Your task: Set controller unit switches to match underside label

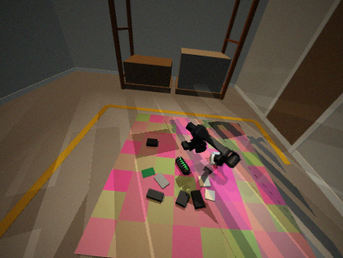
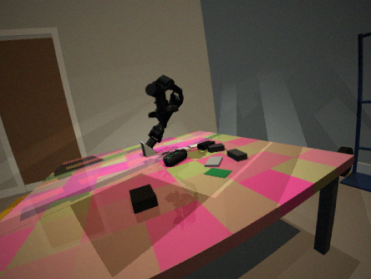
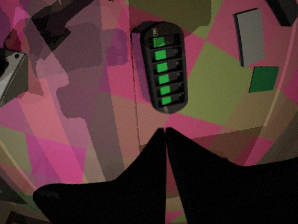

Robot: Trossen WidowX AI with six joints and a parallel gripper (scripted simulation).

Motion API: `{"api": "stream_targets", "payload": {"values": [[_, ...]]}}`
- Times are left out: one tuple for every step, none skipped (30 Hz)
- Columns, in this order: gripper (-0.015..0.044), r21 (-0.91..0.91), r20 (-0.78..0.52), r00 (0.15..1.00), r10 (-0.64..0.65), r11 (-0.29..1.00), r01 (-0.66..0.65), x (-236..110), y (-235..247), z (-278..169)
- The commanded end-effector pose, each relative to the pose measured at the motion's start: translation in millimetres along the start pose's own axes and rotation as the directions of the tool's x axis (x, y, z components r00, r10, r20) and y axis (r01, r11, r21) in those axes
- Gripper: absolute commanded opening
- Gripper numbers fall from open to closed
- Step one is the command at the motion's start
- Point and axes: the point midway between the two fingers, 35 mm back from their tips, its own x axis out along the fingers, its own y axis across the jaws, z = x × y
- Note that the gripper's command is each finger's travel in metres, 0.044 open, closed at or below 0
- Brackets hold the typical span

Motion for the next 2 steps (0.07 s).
{"api": "stream_targets", "payload": {"values": [[0.0,0.008,-0.001,1.0,0.005,1.0,-0.005,-0.3,0.7,0.2],[0.0,0.008,-0.001,1.0,0.005,1.0,-0.005,-0.3,0.7,0.2]]}}
